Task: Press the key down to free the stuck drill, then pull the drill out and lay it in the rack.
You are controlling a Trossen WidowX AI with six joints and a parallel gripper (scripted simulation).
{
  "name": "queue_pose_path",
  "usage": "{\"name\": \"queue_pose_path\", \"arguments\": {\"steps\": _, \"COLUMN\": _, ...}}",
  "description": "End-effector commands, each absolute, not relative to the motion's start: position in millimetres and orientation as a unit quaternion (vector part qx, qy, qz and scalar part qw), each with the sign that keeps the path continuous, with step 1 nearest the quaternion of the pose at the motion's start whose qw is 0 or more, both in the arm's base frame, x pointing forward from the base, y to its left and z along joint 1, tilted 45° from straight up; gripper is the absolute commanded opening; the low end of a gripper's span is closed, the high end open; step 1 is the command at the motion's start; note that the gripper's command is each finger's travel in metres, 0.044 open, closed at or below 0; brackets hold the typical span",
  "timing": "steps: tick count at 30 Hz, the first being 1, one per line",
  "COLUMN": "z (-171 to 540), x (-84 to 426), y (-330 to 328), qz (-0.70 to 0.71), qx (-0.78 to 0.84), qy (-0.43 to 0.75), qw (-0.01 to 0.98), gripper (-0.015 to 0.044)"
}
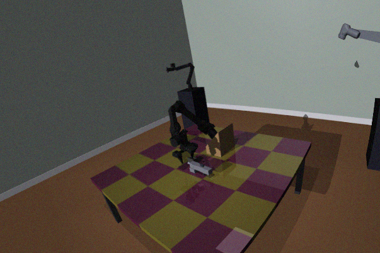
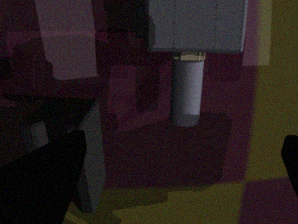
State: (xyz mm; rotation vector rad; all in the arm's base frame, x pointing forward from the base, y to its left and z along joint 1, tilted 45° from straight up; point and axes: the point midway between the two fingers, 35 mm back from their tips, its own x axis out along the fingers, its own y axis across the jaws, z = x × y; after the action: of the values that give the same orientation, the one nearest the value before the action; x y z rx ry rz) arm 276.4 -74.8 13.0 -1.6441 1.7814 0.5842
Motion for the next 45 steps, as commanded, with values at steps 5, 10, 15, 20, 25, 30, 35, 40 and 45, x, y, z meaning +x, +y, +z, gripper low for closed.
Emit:
{"name": "queue_pose_path", "arguments": {"steps": 5, "z": 13, "x": 276, "y": -76, "qz": 0.223, "qx": -0.628, "qy": 0.676, "qw": 0.314, "gripper": 0.044}}
{"name": "queue_pose_path", "arguments": {"steps": 10, "z": 7, "x": 277, "y": -79, "qz": 0.223, "qx": -0.628, "qy": 0.676, "qw": 0.315, "gripper": 0.044}}
{"name": "queue_pose_path", "arguments": {"steps": 15, "z": 0, "x": 277, "y": -83, "qz": 0.223, "qx": -0.628, "qy": 0.676, "qw": 0.315, "gripper": 0.044}}
{"name": "queue_pose_path", "arguments": {"steps": 20, "z": -7, "x": 278, "y": -87, "qz": 0.223, "qx": -0.628, "qy": 0.676, "qw": 0.315, "gripper": 0.044}}
{"name": "queue_pose_path", "arguments": {"steps": 25, "z": -14, "x": 278, "y": -91, "qz": 0.223, "qx": -0.628, "qy": 0.676, "qw": 0.314, "gripper": 0.044}}
{"name": "queue_pose_path", "arguments": {"steps": 30, "z": -20, "x": 278, "y": -95, "qz": 0.223, "qx": -0.628, "qy": 0.676, "qw": 0.314, "gripper": 0.044}}
{"name": "queue_pose_path", "arguments": {"steps": 35, "z": -27, "x": 277, "y": -100, "qz": 0.223, "qx": -0.628, "qy": 0.676, "qw": 0.314, "gripper": 0.044}}
{"name": "queue_pose_path", "arguments": {"steps": 40, "z": -32, "x": 277, "y": -102, "qz": 0.223, "qx": -0.628, "qy": 0.676, "qw": 0.314, "gripper": 0.044}}
{"name": "queue_pose_path", "arguments": {"steps": 45, "z": -29, "x": 278, "y": -101, "qz": 0.222, "qx": -0.626, "qy": 0.676, "qw": 0.318, "gripper": 0.0309}}
